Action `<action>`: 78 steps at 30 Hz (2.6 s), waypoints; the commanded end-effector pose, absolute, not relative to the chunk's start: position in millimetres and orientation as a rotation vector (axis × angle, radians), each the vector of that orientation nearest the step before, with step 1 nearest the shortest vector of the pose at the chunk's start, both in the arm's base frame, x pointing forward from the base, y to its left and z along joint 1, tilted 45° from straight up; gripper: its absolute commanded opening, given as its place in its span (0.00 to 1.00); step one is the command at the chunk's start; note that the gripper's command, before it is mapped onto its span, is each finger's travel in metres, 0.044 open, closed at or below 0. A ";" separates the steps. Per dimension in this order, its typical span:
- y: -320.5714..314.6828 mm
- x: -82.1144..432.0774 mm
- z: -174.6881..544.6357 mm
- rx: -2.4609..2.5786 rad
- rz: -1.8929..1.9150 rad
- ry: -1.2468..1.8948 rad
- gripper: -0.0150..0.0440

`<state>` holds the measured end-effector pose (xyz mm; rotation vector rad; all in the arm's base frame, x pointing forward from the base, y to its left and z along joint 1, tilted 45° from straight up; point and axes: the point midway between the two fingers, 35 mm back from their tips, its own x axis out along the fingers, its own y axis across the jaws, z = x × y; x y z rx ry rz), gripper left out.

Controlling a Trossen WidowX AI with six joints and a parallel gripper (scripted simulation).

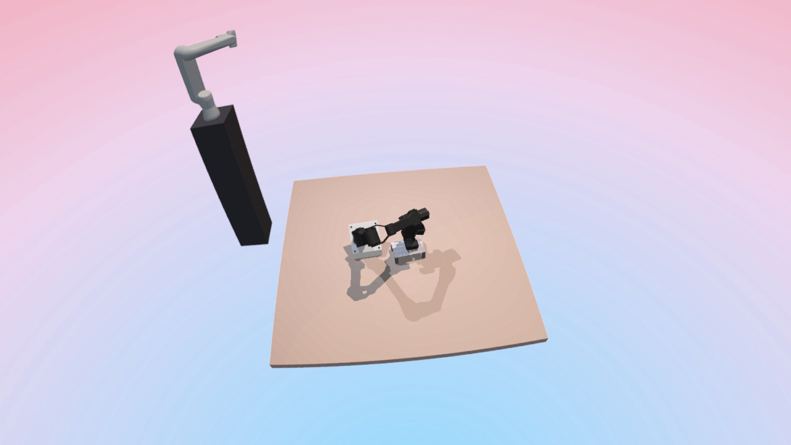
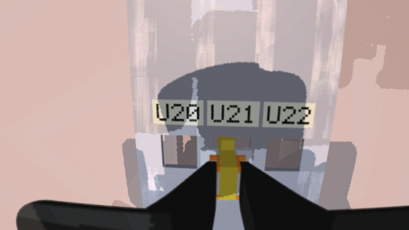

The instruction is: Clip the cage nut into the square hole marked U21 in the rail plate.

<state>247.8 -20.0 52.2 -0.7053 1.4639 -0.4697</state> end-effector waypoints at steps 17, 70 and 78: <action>-21.4 247.6 51.6 -0.680 -0.446 1.474 0.30; -26.3 248.6 52.8 -0.603 -0.366 1.502 0.30; -27.2 248.7 53.2 -0.589 -0.351 1.506 0.30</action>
